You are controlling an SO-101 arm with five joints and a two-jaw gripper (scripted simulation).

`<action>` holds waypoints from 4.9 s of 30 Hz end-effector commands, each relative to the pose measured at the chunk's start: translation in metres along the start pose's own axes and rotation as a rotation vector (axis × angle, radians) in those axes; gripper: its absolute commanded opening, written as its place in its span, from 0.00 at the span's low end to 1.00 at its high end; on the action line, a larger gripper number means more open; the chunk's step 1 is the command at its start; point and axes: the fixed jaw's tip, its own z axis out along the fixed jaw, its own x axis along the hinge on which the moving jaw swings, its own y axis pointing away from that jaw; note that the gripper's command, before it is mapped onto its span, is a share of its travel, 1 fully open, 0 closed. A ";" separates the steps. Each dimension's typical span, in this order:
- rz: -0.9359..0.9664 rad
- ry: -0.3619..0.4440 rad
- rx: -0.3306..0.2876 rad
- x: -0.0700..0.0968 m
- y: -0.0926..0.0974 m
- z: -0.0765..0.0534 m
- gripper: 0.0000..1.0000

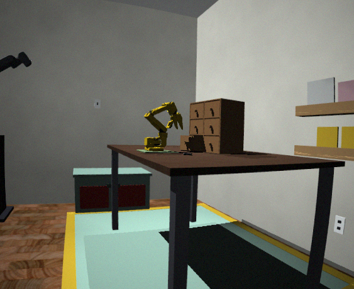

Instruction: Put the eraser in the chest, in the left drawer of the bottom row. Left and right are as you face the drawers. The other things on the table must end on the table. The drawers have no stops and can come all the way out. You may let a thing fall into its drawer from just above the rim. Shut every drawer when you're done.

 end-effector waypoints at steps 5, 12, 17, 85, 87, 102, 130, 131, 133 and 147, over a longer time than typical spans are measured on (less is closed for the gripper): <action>0.001 0.000 0.009 -0.011 -0.002 -0.002 0.31; -0.017 0.153 0.001 -0.015 0.001 -0.011 0.29; -0.031 0.327 -0.010 -0.009 0.003 -0.027 0.27; -0.049 0.280 -0.017 -0.024 0.005 0.052 0.21; -0.049 0.280 -0.017 -0.024 0.005 0.052 0.21; -0.049 0.280 -0.017 -0.025 0.005 0.053 0.21; -0.049 0.280 -0.013 -0.012 0.005 0.081 0.21; -0.049 0.280 -0.013 -0.012 0.004 0.083 0.21; -0.049 0.280 -0.013 -0.012 0.004 0.083 0.21; -0.049 0.281 -0.012 -0.011 0.004 0.088 0.21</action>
